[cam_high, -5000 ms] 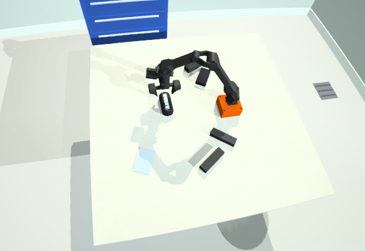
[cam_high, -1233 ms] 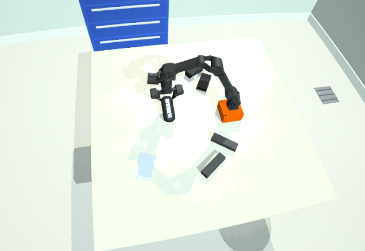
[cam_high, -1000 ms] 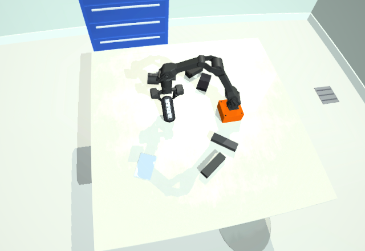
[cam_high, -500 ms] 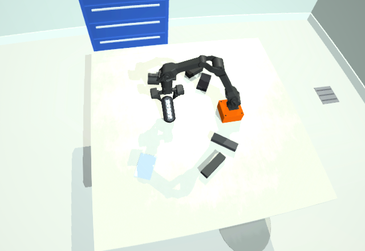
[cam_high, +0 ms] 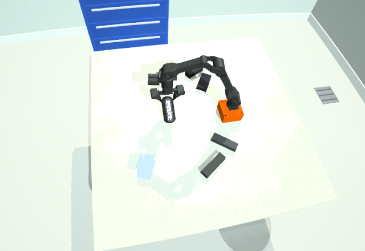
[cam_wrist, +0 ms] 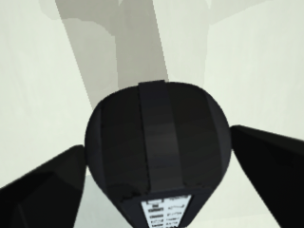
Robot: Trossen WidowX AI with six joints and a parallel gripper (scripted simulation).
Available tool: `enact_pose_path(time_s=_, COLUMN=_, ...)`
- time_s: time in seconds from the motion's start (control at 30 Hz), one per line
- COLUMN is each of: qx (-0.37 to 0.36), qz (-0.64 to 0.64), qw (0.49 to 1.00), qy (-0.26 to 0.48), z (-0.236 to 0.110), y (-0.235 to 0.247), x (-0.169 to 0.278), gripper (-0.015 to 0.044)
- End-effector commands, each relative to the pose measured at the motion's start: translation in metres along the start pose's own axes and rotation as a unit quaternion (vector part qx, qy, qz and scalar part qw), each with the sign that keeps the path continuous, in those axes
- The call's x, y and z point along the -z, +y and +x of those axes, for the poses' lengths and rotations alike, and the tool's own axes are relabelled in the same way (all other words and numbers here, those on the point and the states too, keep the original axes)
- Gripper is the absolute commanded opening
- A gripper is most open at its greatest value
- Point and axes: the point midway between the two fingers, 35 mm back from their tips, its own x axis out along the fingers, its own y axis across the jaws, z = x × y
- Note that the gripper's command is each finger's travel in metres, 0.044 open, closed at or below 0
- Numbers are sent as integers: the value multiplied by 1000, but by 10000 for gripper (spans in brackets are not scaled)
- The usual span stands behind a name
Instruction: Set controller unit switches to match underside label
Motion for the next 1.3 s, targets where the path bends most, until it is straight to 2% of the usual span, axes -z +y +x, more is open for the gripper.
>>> enact_pose_path(time_s=0.0, qx=-2, qz=-2, qw=1000, qy=5, z=-3, y=1, x=8, gripper=336)
enact_pose_path(time_s=1.27, qx=-2, qz=-2, qw=1000, qy=6, z=-18, y=1, x=35, gripper=336)
